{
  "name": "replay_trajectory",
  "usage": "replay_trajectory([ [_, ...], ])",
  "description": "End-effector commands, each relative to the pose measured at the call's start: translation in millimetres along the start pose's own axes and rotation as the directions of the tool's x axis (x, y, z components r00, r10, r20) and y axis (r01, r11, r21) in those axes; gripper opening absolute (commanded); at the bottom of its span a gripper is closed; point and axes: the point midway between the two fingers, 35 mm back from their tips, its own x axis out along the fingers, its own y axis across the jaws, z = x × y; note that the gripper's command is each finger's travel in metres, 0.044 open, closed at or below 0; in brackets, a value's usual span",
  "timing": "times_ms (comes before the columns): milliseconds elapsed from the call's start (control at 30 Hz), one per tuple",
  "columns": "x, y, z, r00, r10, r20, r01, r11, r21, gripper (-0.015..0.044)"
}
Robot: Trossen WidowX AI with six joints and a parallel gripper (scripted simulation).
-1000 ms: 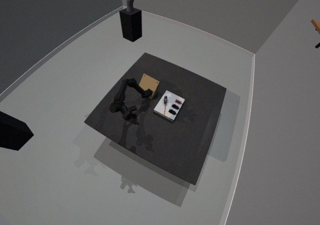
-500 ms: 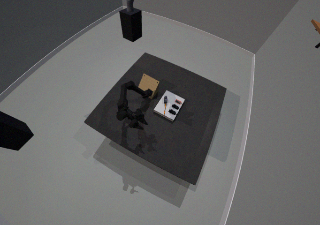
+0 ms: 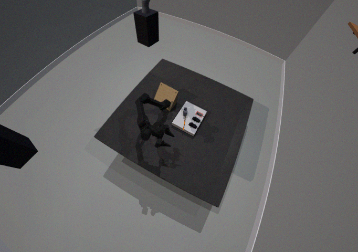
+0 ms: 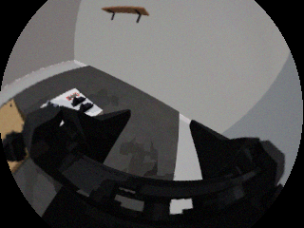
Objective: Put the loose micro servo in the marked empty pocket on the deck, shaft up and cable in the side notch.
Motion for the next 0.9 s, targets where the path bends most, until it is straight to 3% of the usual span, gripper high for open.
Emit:
replay_trajectory([
  [0,13.9,13.9,-2.0,0.998,0.059,-0.010,-0.058,0.994,0.095,0.0440],
  [467,65.9,78.2,0.2,0.950,0.309,-0.044,-0.249,0.835,0.490,0.0440],
  [867,95.8,144.3,6.1,0.848,0.518,-0.115,-0.260,0.594,0.761,0.0440],
])
